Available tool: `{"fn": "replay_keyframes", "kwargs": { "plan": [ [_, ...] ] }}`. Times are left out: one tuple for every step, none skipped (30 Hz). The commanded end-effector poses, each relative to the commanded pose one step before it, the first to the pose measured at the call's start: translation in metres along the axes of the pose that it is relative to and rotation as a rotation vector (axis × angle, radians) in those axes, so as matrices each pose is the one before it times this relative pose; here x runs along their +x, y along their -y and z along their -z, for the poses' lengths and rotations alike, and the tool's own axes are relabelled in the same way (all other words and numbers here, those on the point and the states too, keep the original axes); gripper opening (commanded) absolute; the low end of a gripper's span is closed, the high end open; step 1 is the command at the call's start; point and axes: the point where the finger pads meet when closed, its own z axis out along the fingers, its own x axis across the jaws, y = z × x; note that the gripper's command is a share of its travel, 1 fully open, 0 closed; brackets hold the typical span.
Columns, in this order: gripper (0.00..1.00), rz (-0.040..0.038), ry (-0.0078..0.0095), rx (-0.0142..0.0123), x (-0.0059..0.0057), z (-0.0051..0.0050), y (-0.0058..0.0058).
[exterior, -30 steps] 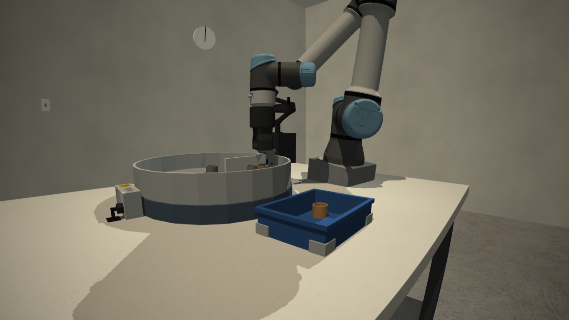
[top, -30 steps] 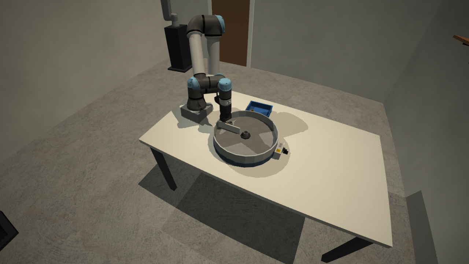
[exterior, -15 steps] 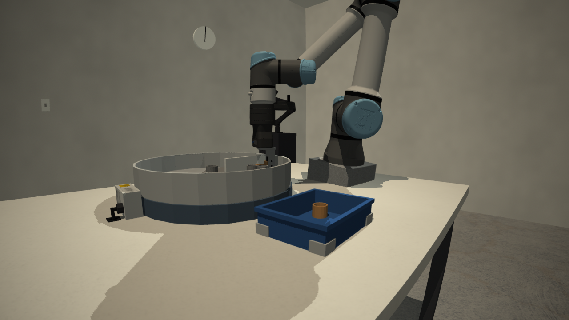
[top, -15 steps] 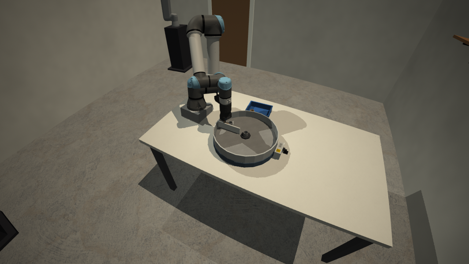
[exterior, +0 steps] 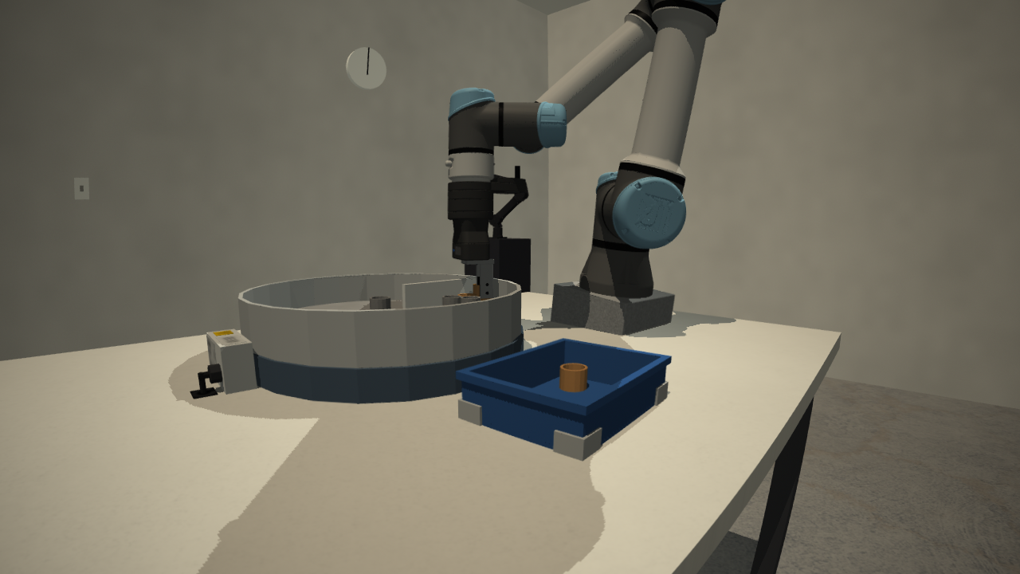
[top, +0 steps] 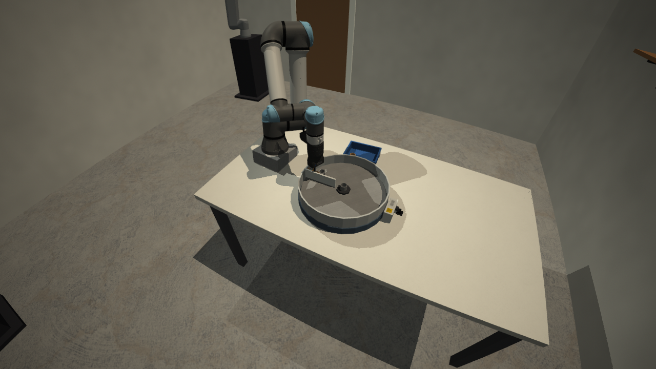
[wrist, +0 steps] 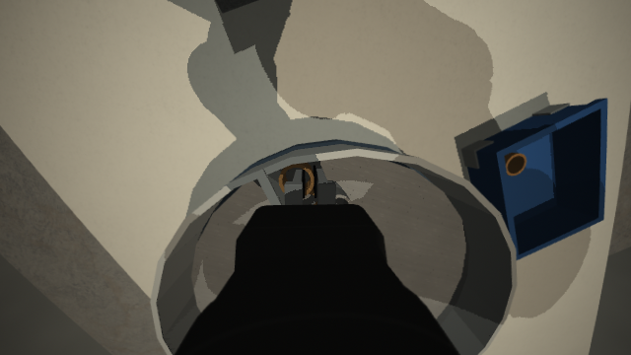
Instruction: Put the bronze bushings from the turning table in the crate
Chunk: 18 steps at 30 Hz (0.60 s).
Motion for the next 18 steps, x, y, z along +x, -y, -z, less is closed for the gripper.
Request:
{"fn": "replay_keyframes", "kwargs": {
  "plan": [
    [0.00, 0.00003, 0.00017, -0.00087, -0.00009, 0.00030, -0.00031],
    [0.00, 0.00000, 0.00000, 0.00000, 0.00000, 0.00000, 0.00000],
    [0.00, 0.00000, 0.00000, 0.00000, 0.00000, 0.00000, 0.00000],
    [0.00, 0.00000, 0.00009, -0.00005, -0.00002, 0.00149, 0.00000],
    [0.00, 0.00000, 0.00000, -0.00001, 0.00000, 0.00150, 0.00000],
    [0.00, 0.00000, 0.00000, -0.00001, 0.00000, 0.00150, 0.00000],
    [0.00, 0.00000, 0.00000, -0.00001, 0.00000, 0.00150, 0.00000],
    [0.00, 0.00000, 0.00000, -0.00001, 0.00000, 0.00150, 0.00000],
    [0.00, 0.00000, 0.00000, 0.00000, 0.00000, 0.00000, 0.00000],
    [0.00, 0.00000, 0.00000, 0.00000, 0.00000, 0.00000, 0.00000],
    [0.00, 0.00000, 0.00000, 0.00000, 0.00000, 0.00000, 0.00000],
    [0.00, 0.00000, 0.00000, 0.00000, 0.00000, 0.00000, 0.00000],
    [0.00, 0.00000, 0.00000, 0.00000, 0.00000, 0.00000, 0.00000],
    [0.00, 0.00000, 0.00000, 0.00000, 0.00000, 0.00000, 0.00000],
    [0.00, 0.00000, 0.00000, 0.00000, 0.00000, 0.00000, 0.00000],
    [0.00, 0.00000, 0.00000, 0.00000, 0.00000, 0.00000, 0.00000],
    [0.00, 0.00000, 0.00000, 0.00000, 0.00000, 0.00000, 0.00000],
    [0.00, 0.00000, 0.00000, 0.00000, 0.00000, 0.00000, 0.00000]
  ]
}}
